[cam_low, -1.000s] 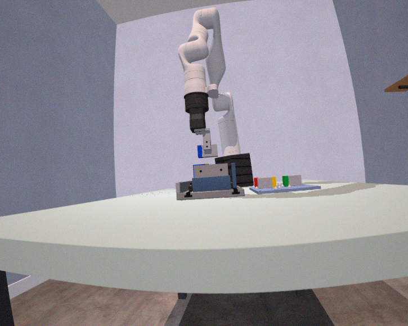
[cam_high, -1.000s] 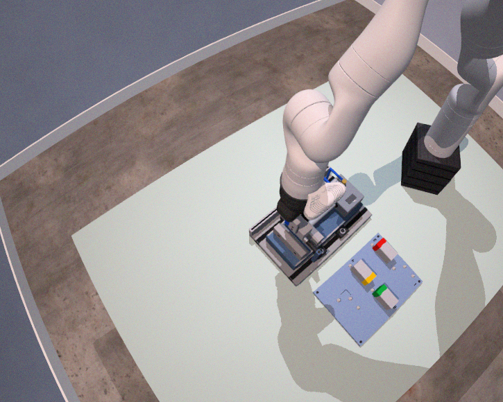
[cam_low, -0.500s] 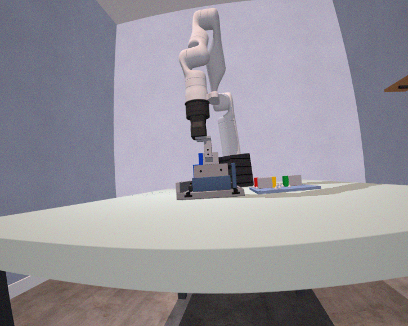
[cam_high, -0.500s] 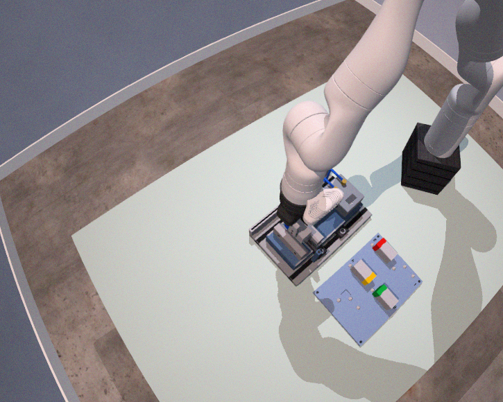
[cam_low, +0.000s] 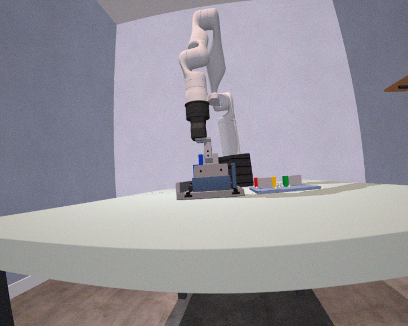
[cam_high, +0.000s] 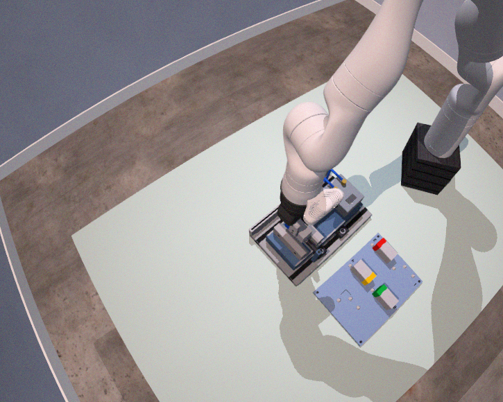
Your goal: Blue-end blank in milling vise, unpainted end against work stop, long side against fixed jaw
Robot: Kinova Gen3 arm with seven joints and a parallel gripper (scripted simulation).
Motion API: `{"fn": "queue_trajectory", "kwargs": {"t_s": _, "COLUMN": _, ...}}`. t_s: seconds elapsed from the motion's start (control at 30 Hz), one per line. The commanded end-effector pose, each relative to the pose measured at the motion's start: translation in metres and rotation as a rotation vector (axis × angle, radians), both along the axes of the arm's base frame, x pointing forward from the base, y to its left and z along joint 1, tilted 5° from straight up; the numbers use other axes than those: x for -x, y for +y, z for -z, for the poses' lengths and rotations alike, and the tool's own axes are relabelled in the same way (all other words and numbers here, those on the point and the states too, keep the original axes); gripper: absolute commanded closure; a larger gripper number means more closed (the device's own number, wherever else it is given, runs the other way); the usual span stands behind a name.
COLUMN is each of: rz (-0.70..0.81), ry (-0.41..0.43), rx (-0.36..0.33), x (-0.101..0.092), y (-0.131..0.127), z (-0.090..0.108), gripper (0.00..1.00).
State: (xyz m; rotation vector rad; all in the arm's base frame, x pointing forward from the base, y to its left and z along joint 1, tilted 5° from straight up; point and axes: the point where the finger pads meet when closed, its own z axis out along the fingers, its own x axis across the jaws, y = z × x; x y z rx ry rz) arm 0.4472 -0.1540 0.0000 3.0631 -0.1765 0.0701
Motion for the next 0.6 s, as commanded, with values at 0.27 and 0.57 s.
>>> {"fn": "queue_trajectory", "kwargs": {"t_s": 0.27, "rz": 0.000, "ry": -0.001, "rx": 0.000, "x": -0.0007, "y": -0.0001, "z": -0.0029, "gripper": 1.00}}
{"fn": "queue_trajectory", "kwargs": {"t_s": 0.57, "rz": 0.000, "ry": 0.000, "rx": 0.000, "x": -0.0005, "y": -0.0001, "z": -0.0040, "gripper": 1.00}}
